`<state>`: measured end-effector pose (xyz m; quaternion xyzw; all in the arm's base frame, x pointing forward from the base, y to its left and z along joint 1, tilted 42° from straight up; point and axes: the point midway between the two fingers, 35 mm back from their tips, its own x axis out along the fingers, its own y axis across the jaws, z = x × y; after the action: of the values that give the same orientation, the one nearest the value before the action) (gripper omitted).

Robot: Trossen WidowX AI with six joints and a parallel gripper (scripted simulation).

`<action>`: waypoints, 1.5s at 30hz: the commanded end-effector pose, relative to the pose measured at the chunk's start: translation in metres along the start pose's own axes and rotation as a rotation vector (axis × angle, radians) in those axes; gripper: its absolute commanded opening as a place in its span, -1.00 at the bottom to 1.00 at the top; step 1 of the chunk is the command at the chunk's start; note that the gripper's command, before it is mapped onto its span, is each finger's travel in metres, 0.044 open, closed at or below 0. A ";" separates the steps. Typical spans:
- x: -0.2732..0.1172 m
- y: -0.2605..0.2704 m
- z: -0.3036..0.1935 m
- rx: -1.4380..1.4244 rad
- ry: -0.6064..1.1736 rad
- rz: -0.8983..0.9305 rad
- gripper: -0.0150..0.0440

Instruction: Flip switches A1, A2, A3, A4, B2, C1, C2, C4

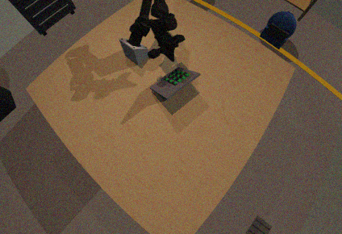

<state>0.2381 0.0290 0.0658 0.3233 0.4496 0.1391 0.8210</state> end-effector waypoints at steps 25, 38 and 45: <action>0.041 -0.022 -0.019 -0.008 -0.032 0.006 -0.49; 0.055 -0.022 -0.019 -0.008 -0.032 0.006 -0.49; 0.055 -0.022 -0.019 -0.008 -0.032 0.006 -0.49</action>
<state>0.2520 0.0486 0.0100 0.3213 0.4328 0.1413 0.8303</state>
